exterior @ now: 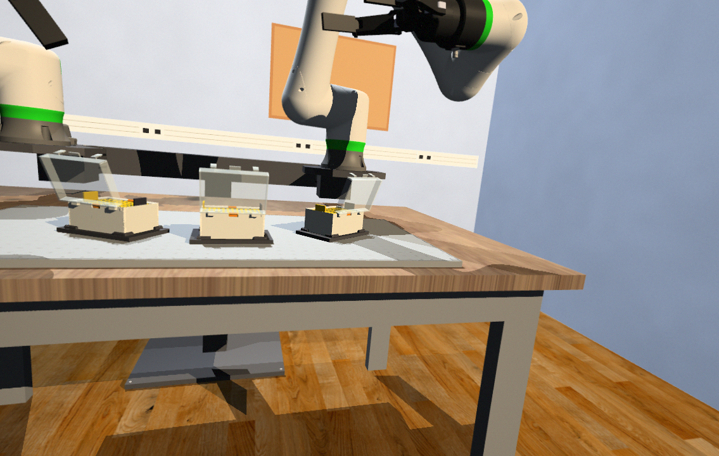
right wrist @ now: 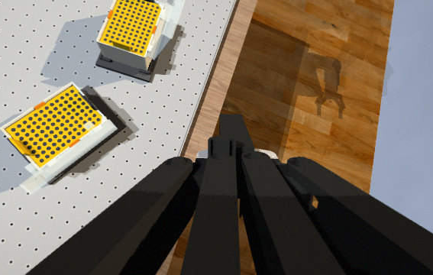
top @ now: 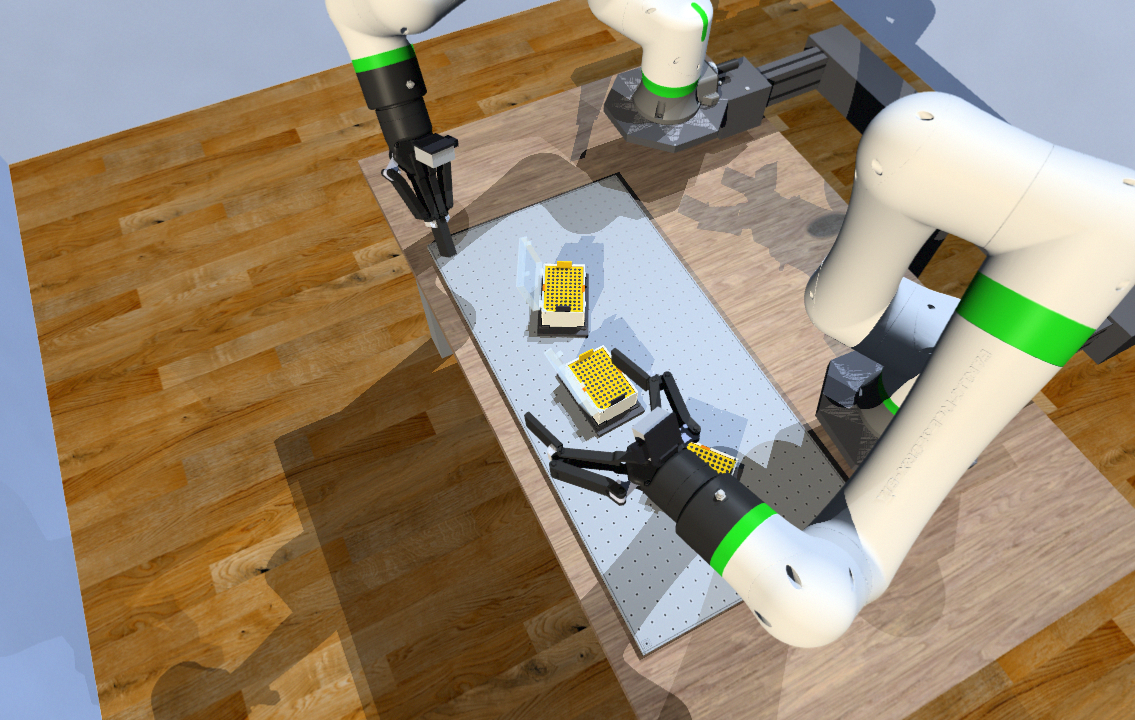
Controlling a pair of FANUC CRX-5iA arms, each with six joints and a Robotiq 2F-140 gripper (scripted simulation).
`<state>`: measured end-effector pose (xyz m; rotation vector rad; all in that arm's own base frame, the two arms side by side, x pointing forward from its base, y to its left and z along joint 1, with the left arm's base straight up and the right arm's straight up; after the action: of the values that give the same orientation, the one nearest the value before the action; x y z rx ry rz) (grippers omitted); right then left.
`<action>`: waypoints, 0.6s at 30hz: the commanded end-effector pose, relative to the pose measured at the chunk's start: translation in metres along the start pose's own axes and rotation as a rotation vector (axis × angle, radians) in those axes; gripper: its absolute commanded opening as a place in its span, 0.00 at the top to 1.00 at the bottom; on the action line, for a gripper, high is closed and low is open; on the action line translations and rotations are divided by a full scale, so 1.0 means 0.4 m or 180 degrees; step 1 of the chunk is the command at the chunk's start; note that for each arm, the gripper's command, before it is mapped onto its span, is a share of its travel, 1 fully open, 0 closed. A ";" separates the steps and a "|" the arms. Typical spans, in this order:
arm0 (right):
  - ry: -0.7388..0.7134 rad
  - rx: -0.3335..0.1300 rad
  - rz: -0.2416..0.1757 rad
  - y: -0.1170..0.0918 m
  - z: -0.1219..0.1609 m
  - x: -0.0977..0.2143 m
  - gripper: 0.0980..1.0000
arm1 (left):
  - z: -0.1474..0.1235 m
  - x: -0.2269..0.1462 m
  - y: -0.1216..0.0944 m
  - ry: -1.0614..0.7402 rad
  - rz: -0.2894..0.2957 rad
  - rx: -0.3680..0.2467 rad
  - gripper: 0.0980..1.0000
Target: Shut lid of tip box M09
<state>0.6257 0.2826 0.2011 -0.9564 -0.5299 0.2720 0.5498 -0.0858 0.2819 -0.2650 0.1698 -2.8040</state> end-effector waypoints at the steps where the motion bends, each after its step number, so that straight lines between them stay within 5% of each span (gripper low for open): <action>1: -0.0005 -0.0002 -0.0007 -0.003 0.001 0.002 1.00 | 0.001 -0.012 -0.037 -0.0130 0.0057 -0.0085 0.00; 18: -0.0005 -0.0002 -0.0007 -0.003 0.001 0.002 1.00 | -0.026 -0.057 -0.212 -0.0690 0.0338 -0.0387 0.00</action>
<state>0.6257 0.2826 0.2011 -0.9564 -0.5299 0.2720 0.5447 -0.0076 0.2793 -0.5437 0.2839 -2.6585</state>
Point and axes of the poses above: on each arm, the point where the finger pads meet when closed, its own y axis out along the fingers, its own x axis across the jaws, z = x × y, the point moved 3 cm from there along -y, back along the fingers, and after that the axes turned 11 degrees about -y, right-handed, at the moved point
